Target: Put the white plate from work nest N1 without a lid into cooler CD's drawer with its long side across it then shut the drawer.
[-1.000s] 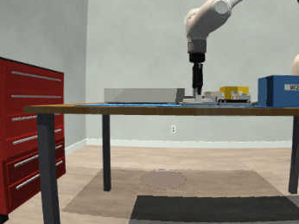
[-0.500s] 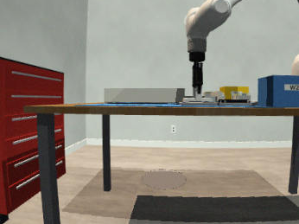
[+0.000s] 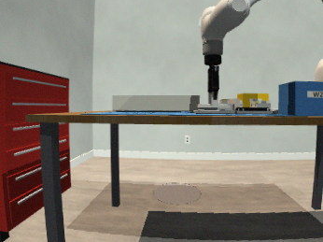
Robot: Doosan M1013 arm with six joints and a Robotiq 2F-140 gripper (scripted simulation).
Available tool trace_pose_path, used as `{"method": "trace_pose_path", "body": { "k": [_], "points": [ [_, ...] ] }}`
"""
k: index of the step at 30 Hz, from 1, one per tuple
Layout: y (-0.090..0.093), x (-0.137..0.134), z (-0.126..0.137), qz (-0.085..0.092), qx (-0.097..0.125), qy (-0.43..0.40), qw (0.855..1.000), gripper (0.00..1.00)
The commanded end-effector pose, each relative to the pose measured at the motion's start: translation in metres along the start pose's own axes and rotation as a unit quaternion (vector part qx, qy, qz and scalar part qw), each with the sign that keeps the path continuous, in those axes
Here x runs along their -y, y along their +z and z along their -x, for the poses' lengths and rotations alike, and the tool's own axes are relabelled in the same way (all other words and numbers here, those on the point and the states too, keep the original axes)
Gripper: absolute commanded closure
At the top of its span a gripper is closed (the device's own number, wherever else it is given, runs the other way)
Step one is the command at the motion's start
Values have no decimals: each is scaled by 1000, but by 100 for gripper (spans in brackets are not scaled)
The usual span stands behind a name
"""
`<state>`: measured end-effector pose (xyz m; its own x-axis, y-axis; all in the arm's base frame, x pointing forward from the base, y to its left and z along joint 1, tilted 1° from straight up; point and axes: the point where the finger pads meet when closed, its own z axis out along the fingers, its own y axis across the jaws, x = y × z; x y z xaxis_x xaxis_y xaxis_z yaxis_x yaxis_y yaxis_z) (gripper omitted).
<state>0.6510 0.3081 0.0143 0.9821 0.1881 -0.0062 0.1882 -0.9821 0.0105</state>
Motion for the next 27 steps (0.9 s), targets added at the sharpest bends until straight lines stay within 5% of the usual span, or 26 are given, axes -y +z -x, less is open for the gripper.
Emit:
{"method": "trace_pose_path", "body": {
  "k": [1,27],
  "points": [
    [-3,0,0,0,0,0,1000,100],
    [-33,0,0,0,0,0,1000,100]
  ]
}}
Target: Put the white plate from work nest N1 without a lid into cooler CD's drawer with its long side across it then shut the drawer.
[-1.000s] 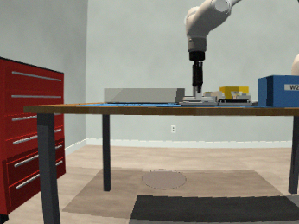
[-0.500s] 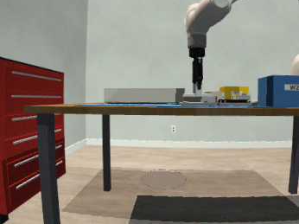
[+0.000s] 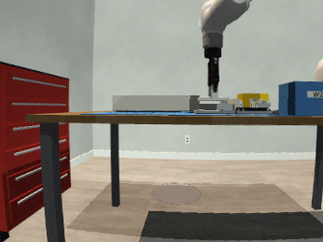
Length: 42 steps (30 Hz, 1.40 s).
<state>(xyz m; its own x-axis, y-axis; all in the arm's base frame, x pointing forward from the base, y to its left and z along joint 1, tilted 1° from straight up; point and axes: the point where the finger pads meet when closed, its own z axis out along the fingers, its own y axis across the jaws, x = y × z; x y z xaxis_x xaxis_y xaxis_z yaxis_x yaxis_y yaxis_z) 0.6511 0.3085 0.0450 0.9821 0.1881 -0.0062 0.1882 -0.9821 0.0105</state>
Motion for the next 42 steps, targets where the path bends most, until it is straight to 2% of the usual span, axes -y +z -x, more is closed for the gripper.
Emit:
{"method": "trace_pose_path", "body": {
  "k": [1,42],
  "points": [
    [-3,0,0,0,0,0,1000,100],
    [-53,0,0,0,0,0,1000,100]
  ]
}}
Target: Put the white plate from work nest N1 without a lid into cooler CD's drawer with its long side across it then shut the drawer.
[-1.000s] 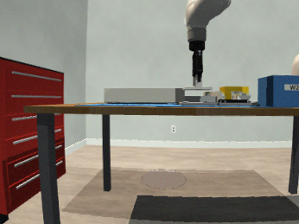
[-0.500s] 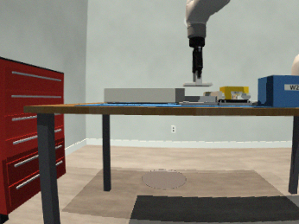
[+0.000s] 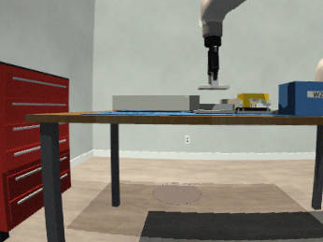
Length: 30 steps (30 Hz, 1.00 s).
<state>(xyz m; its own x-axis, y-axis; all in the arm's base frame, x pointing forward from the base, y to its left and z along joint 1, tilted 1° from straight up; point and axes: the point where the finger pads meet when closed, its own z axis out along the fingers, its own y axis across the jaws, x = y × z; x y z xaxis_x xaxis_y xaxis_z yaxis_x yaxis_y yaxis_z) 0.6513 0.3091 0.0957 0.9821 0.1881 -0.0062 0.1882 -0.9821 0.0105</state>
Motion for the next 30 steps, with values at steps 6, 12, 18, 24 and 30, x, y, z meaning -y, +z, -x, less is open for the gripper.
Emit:
{"method": "trace_pose_path", "body": {
  "k": [6,12,18,24,30],
  "points": [
    [-7,0,0,0,0,0,1000,100],
    [-15,0,0,0,0,0,1000,100],
    [-23,0,0,0,0,0,1000,100],
    [-29,0,0,0,0,0,1000,100],
    [-34,0,0,0,0,0,1000,100]
  ]
}}
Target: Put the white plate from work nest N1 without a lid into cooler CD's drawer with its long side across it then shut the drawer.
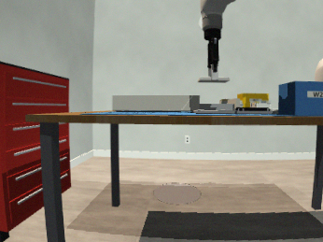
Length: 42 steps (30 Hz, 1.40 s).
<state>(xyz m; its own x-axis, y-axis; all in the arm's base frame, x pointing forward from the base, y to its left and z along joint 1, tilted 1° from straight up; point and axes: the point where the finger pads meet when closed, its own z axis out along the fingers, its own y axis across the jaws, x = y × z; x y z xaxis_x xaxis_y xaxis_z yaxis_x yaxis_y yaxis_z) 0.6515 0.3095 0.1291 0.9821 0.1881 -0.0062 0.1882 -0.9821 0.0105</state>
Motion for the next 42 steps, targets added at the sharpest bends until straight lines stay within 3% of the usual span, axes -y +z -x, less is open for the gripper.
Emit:
{"method": "trace_pose_path", "body": {
  "k": [1,8,12,23,25,32,40,42],
  "points": [
    [0,0,0,0,0,0,1000,100],
    [0,-5,2,0,0,-33,999,100],
    [0,-15,4,0,0,-100,995,100],
    [0,-44,13,0,0,-280,960,100],
    [0,-44,13,0,0,-280,960,100],
    [0,-61,18,0,0,-389,921,100],
    [0,-82,24,0,0,-508,861,100],
    [0,-82,24,0,0,-508,861,100]
  ]
}}
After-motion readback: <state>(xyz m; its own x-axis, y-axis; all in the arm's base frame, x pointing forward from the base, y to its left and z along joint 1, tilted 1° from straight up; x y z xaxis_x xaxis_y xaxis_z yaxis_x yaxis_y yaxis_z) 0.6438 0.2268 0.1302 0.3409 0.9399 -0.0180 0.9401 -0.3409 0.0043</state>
